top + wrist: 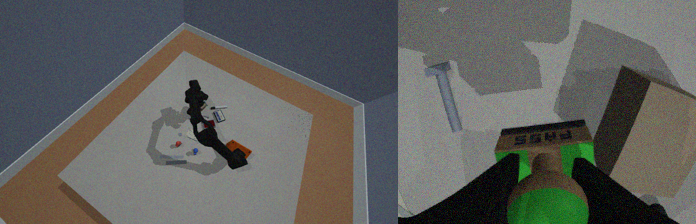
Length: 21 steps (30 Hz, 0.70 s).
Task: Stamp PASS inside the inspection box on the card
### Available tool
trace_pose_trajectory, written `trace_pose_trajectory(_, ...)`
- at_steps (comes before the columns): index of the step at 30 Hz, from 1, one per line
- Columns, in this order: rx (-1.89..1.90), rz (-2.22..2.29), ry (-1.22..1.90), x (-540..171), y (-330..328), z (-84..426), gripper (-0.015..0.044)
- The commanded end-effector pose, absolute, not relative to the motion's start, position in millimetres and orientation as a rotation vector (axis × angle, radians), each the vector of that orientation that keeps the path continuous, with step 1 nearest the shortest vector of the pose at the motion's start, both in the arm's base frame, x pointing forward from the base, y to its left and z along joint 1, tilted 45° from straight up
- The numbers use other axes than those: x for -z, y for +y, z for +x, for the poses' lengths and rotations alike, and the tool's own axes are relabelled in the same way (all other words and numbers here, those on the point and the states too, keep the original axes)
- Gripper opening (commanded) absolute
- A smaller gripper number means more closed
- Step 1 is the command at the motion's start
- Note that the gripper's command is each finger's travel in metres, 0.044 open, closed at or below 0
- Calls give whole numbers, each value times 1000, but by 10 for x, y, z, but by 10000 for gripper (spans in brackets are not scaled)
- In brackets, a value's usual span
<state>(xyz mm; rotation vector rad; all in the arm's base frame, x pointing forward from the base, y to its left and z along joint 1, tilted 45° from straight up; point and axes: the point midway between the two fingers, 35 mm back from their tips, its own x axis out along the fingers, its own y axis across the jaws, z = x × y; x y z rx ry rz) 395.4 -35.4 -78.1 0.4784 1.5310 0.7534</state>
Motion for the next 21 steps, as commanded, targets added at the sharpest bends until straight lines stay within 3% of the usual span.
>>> trace_pose_trajectory(1, -752, 470, 1527, 761, -388, 3966, 0)
trace_pose_trajectory(21, -752, 471, 1527, 690, -457, 3972, 0)
